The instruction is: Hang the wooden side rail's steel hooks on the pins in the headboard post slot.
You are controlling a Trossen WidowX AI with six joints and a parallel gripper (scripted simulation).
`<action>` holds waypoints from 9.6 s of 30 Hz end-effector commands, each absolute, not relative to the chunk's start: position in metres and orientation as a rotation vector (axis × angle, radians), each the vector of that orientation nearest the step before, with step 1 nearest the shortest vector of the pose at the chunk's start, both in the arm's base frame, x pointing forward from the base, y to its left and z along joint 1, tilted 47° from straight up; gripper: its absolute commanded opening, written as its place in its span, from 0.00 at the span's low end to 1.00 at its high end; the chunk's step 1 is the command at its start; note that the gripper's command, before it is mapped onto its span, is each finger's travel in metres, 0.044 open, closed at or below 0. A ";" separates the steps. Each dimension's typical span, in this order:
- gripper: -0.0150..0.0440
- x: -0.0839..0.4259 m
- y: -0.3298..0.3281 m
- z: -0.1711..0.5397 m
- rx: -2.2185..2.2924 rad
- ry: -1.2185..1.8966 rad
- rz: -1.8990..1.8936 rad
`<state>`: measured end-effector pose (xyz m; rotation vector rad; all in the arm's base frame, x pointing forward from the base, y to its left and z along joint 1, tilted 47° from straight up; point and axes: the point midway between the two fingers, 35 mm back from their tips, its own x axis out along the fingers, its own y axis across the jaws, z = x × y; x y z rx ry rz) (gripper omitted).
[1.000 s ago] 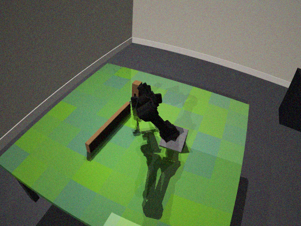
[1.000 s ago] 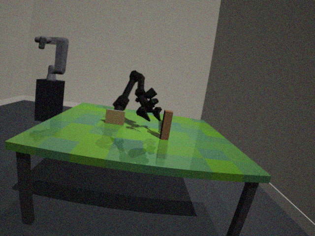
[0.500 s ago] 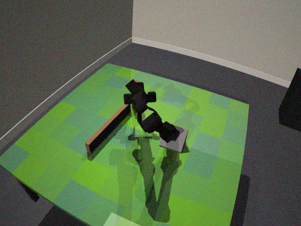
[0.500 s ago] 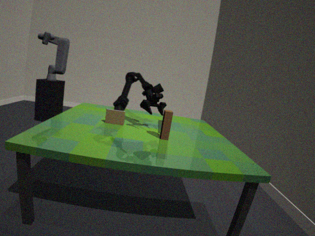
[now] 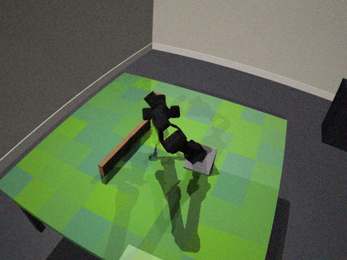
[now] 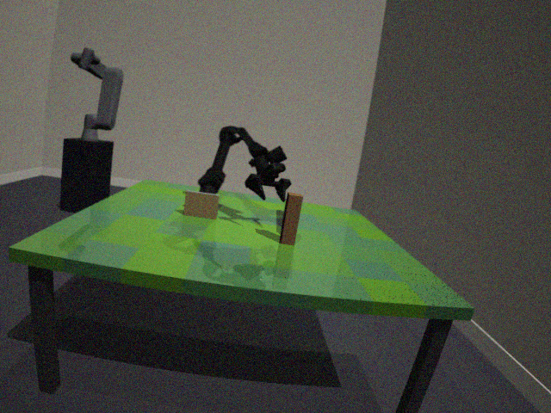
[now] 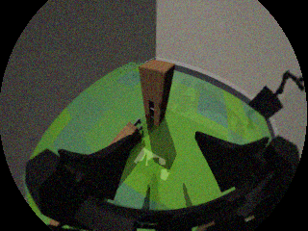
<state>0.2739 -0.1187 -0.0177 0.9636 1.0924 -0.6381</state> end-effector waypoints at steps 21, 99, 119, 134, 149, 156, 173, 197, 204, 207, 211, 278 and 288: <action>1.00 0.335 -0.098 0.012 -0.057 1.284 0.743; 1.00 0.366 -0.024 -0.009 -0.579 0.626 1.525; 1.00 0.363 0.000 -0.030 -0.578 0.624 1.526; 0.64 0.362 0.005 -0.035 -0.577 0.623 1.527; 0.25 0.362 0.005 -0.035 -0.577 0.623 1.527; 0.25 0.361 0.005 -0.034 -0.587 0.613 1.532; 0.25 0.352 0.004 -0.034 -0.630 0.572 1.553; 0.25 0.342 0.003 -0.035 -0.629 0.573 1.554; 0.25 0.339 0.003 -0.035 -0.629 0.573 1.554; 0.25 0.338 0.003 -0.035 -0.629 0.573 1.554; 0.25 0.336 0.002 -0.035 -0.629 0.573 1.554; 0.25 0.339 -0.003 -0.028 -0.629 0.573 1.554; 0.25 0.339 -0.004 -0.027 -0.629 0.573 1.554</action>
